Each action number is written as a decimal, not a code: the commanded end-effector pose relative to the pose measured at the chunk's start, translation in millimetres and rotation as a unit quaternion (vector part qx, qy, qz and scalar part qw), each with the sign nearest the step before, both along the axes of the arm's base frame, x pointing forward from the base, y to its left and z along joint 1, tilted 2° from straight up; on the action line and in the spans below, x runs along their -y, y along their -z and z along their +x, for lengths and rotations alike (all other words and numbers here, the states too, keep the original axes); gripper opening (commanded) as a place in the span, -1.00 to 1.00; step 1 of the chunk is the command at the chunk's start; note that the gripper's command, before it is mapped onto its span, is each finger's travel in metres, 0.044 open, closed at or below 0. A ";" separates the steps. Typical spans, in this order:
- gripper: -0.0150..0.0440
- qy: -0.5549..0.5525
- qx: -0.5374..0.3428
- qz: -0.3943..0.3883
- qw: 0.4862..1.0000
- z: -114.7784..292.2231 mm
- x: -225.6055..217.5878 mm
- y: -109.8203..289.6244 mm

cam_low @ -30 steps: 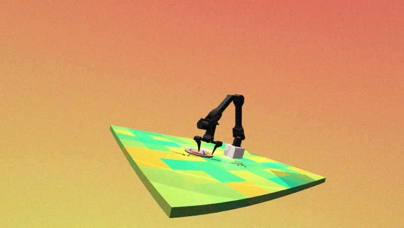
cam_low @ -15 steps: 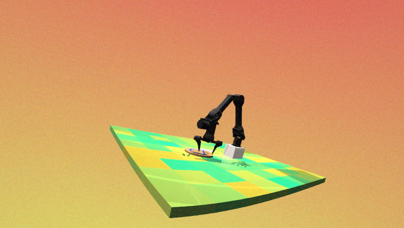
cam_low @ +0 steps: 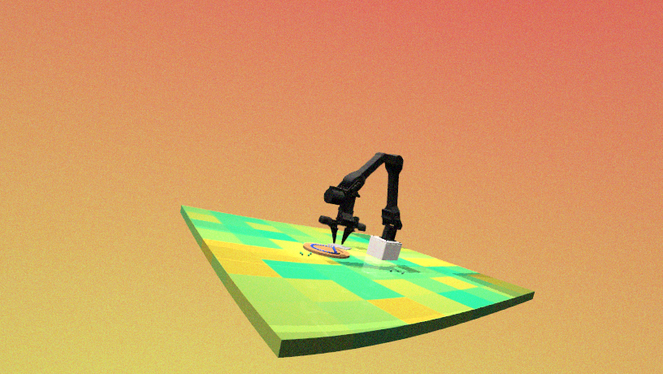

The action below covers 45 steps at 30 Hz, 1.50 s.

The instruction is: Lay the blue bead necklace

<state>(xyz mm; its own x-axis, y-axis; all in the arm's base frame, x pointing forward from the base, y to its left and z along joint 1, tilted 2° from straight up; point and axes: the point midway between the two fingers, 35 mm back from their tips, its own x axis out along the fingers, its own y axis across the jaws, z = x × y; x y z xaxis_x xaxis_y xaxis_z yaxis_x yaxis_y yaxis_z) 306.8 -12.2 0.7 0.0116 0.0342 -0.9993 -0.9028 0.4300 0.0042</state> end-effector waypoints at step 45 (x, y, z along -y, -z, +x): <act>-0.49 -0.013 0.003 0.000 1.000 1.2 -0.1 34.0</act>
